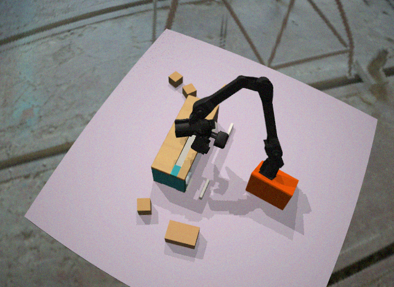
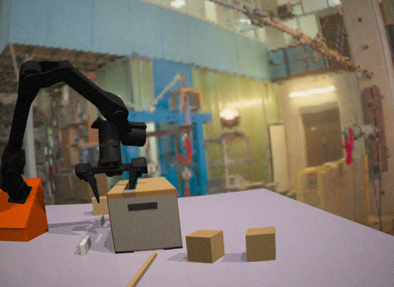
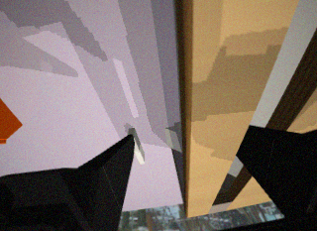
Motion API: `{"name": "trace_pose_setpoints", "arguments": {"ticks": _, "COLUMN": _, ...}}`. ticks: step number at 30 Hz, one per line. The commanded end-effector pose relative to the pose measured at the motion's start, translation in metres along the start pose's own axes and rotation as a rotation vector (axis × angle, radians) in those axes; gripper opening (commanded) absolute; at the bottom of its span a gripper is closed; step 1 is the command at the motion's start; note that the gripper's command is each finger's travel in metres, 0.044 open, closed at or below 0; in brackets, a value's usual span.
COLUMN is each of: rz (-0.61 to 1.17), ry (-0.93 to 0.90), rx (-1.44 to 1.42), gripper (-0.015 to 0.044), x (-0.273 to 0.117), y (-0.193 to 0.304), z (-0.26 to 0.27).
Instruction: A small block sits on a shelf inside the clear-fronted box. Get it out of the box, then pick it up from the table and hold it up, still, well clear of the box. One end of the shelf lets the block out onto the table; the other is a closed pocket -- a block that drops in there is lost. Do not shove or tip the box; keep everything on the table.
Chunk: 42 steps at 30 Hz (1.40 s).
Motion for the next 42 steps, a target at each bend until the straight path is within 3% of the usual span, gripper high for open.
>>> {"name": "trace_pose_setpoints", "arguments": {"ticks": 1, "rz": 0.001, "ry": -0.010, "rx": -0.002, "gripper": 0.0400, "x": 0.002, "y": -0.003, "z": 0.001}}
{"name": "trace_pose_setpoints", "arguments": {"ticks": 42, "rz": 0.004, "ry": -0.010, "rx": -0.002, "gripper": 0.0400, "x": 0.017, "y": 0.042, "z": -0.003}}
Point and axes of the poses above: the point midway between the two fingers, 35 mm back from their tips, its own x axis out along the fingers, its own z axis across the jaws, y = z × x, the point moved 2 cm from there along -x, back along the fingers, and after that the axes turned 4 degrees about x, right-handed, at the moved point
